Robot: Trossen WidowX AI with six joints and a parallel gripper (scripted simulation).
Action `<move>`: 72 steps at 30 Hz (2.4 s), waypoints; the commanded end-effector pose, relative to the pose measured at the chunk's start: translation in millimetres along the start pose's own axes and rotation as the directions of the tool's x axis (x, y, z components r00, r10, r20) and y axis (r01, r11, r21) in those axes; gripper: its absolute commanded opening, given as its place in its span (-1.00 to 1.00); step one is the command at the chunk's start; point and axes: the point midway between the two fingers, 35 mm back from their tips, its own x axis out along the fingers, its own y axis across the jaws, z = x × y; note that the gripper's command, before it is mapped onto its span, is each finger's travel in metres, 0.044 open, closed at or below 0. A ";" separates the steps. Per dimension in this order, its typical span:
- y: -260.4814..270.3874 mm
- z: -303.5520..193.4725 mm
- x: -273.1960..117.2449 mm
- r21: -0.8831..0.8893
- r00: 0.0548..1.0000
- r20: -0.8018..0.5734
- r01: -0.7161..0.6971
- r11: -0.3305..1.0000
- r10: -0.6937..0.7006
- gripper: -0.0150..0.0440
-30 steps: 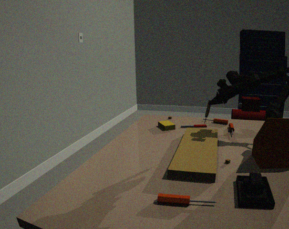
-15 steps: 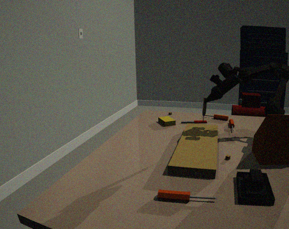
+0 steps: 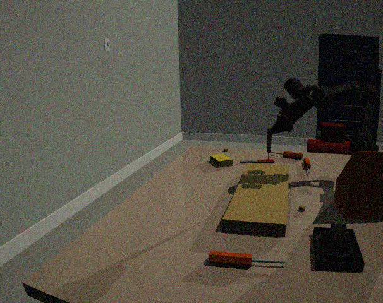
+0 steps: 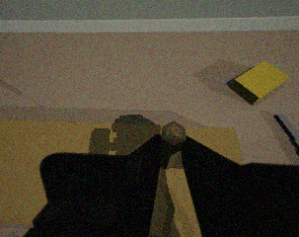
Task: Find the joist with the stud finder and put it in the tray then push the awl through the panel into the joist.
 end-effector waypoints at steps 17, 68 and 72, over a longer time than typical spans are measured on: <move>1.0 -8.2 10.9 -0.005 1.000 -0.003 0.006 1.000 -0.006 -0.49; -0.1 -47.8 46.0 -0.006 1.000 -0.002 0.009 1.000 -0.009 -0.49; -0.4 -52.1 49.3 -0.007 1.000 -0.001 0.009 1.000 -0.009 -0.49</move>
